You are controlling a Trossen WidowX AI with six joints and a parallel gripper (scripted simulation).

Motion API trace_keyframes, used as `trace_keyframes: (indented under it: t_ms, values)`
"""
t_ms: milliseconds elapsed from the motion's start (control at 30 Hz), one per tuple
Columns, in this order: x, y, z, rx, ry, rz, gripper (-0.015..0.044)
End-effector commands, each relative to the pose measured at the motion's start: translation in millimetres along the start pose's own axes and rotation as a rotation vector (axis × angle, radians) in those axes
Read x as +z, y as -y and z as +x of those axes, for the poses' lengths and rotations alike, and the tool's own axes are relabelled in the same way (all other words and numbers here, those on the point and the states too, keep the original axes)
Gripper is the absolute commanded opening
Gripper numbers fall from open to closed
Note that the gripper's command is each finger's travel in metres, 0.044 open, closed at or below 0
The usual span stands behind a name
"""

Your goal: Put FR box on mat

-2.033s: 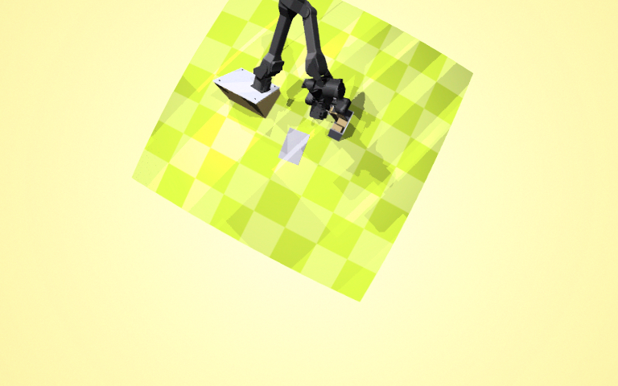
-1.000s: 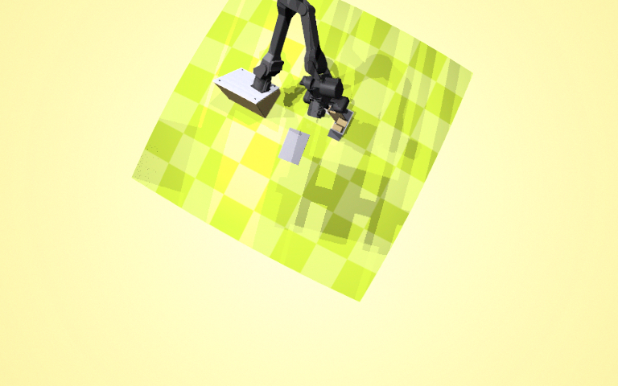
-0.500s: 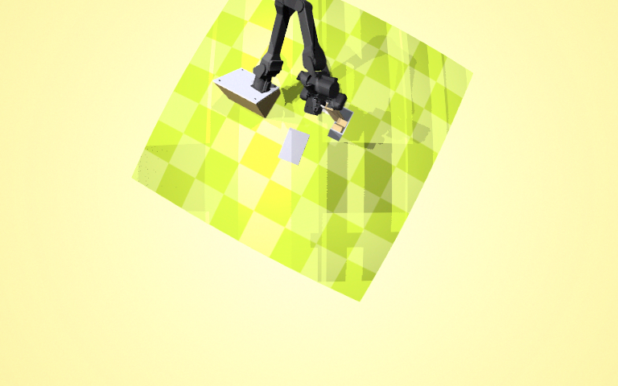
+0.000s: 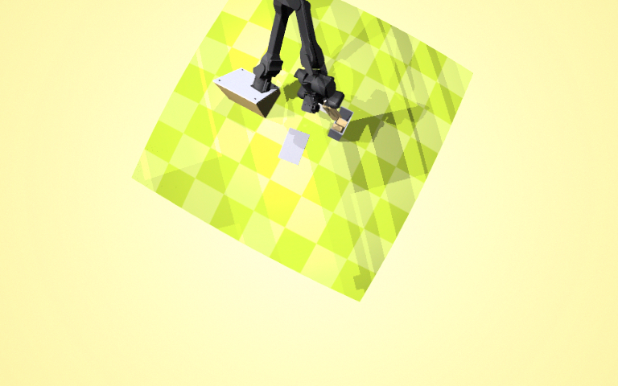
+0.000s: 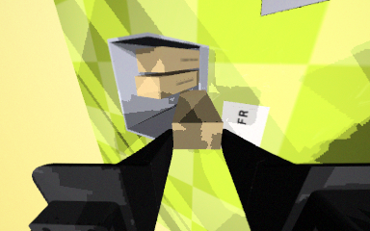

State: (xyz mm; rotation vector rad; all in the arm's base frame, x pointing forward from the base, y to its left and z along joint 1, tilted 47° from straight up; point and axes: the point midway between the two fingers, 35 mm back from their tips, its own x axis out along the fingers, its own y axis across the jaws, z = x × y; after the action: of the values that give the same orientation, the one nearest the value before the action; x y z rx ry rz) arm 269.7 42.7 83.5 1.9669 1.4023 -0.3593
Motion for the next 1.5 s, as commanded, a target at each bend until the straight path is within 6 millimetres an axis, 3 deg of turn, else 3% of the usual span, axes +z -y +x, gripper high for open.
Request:
trace_keyframes:
  t_ms: [0,967,1467]
  values:
    - [0,7,-4,0.001,-0.003,-0.004,0.0152]
    - [-1,44,-23,0.001,-0.005,-0.002,0.0152]
    - [23,43,-23,0.001,-0.003,-0.003,0.0152]
